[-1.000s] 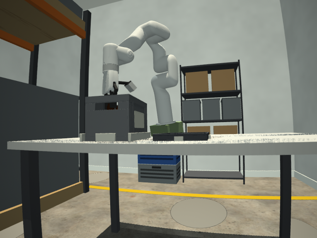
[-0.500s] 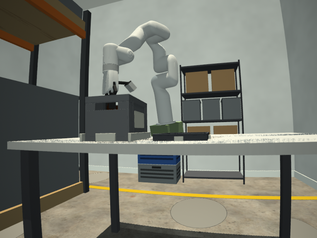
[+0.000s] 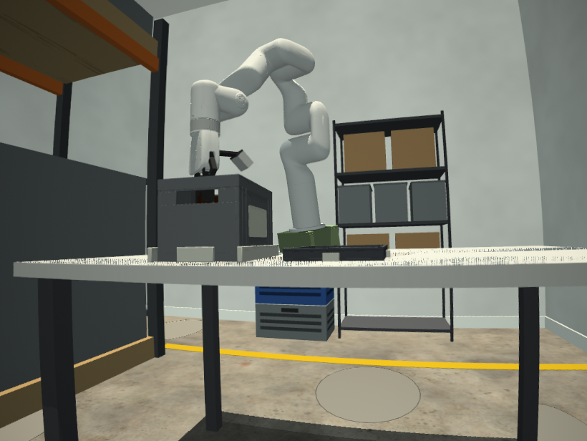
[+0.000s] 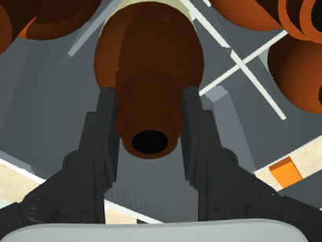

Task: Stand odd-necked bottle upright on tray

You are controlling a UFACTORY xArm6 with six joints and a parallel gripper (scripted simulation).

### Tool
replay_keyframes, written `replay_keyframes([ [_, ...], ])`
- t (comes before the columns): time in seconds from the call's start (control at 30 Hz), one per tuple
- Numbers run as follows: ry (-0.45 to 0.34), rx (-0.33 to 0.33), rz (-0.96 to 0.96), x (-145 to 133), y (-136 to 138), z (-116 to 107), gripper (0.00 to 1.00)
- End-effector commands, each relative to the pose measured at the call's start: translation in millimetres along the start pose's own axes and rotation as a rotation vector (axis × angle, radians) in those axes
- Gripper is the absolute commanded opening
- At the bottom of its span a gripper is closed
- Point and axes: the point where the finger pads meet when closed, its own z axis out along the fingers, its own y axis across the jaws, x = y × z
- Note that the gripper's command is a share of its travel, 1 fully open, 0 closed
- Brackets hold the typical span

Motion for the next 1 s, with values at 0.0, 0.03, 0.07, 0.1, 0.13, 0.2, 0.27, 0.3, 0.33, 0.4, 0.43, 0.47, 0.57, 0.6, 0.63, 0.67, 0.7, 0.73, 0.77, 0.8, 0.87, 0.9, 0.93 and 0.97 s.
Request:
replay_keyframes([
  [0.0, -0.004, -0.001, 0.000, -1.3, 0.4, -1.3, 0.00],
  [0.03, -0.004, -0.001, 0.000, -1.3, 0.4, -1.3, 0.00],
  [0.07, -0.004, -0.001, 0.000, -1.3, 0.4, -1.3, 0.00],
  [0.1, -0.004, -0.001, 0.000, -1.3, 0.4, -1.3, 0.00],
  [0.13, -0.004, -0.001, 0.000, -1.3, 0.4, -1.3, 0.00],
  [0.2, -0.004, -0.001, 0.000, -1.3, 0.4, -1.3, 0.00],
  [0.27, -0.004, -0.001, 0.000, -1.3, 0.4, -1.3, 0.00],
  [0.3, -0.004, -0.001, 0.000, -1.3, 0.4, -1.3, 0.00],
  [0.33, -0.004, -0.001, 0.000, -1.3, 0.4, -1.3, 0.00],
  [0.4, -0.004, -0.001, 0.000, -1.3, 0.4, -1.3, 0.00],
  [0.43, -0.004, -0.001, 0.000, -1.3, 0.4, -1.3, 0.00],
  [0.47, -0.004, -0.001, 0.000, -1.3, 0.4, -1.3, 0.00],
  [0.57, -0.004, -0.001, 0.000, -1.3, 0.4, -1.3, 0.00],
  [0.6, -0.004, -0.001, 0.000, -1.3, 0.4, -1.3, 0.00],
  [0.63, -0.004, -0.001, 0.000, -1.3, 0.4, -1.3, 0.00],
  [0.67, -0.004, -0.001, 0.000, -1.3, 0.4, -1.3, 0.65],
  [0.7, -0.004, -0.001, 0.000, -1.3, 0.4, -1.3, 0.65],
  [0.73, -0.004, -0.001, 0.000, -1.3, 0.4, -1.3, 0.65],
  [0.77, -0.004, -0.001, 0.000, -1.3, 0.4, -1.3, 0.65],
  [0.8, -0.004, -0.001, 0.000, -1.3, 0.4, -1.3, 0.65],
  [0.87, -0.004, -0.001, 0.000, -1.3, 0.4, -1.3, 0.65],
  [0.9, -0.004, -0.001, 0.000, -1.3, 0.4, -1.3, 0.65],
  [0.93, -0.004, -0.001, 0.000, -1.3, 0.4, -1.3, 0.65],
  [0.97, -0.004, -0.001, 0.000, -1.3, 0.4, -1.3, 0.65],
])
